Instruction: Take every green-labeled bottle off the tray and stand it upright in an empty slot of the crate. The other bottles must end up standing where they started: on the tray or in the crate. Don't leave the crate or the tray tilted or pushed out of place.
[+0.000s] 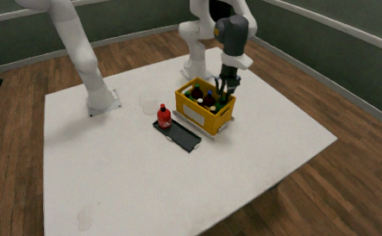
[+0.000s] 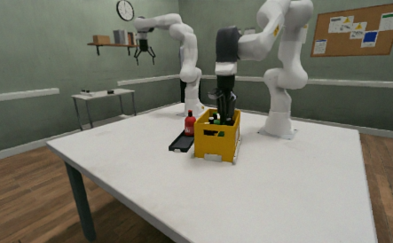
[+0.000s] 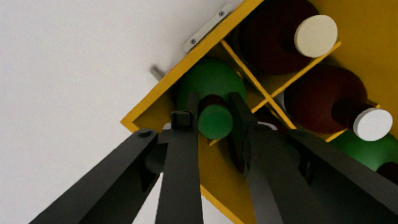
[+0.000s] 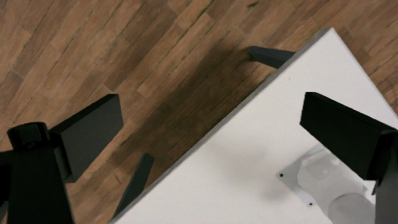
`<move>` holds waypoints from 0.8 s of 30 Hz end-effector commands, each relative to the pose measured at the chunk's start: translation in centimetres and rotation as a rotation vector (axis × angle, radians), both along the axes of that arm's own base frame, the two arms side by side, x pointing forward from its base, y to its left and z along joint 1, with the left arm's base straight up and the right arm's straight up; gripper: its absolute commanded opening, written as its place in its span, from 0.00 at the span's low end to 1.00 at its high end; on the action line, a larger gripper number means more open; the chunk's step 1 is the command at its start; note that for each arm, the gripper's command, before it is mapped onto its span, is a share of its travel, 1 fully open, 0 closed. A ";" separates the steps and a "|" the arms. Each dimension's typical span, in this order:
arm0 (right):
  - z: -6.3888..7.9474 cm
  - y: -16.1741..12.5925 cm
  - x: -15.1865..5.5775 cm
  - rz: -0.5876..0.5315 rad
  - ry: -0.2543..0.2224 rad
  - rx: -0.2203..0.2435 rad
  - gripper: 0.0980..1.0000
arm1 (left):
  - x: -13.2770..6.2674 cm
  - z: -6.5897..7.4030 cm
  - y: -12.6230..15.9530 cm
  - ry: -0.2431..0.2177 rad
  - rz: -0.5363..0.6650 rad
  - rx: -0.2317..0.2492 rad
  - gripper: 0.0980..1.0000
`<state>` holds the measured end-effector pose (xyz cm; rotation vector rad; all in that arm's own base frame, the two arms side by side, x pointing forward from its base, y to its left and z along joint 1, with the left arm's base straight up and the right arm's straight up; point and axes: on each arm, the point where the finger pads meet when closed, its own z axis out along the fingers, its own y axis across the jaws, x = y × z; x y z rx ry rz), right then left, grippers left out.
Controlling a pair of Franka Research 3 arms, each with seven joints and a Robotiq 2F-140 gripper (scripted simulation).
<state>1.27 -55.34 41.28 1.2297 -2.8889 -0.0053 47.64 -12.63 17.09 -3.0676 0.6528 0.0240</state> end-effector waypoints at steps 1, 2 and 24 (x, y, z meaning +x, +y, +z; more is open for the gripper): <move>0.0 -0.1 0.0 0.004 -0.003 -0.002 1.00 | 0.4 0.2 -0.3 -0.014 -0.002 -0.008 0.00; 0.0 -0.1 0.0 0.004 -0.003 -0.002 1.00 | 0.4 0.2 -0.3 -0.014 -0.002 -0.008 0.00; 0.0 -0.1 0.0 0.004 -0.003 -0.002 1.00 | 0.4 -0.2 -0.3 -0.014 -0.002 -0.008 0.00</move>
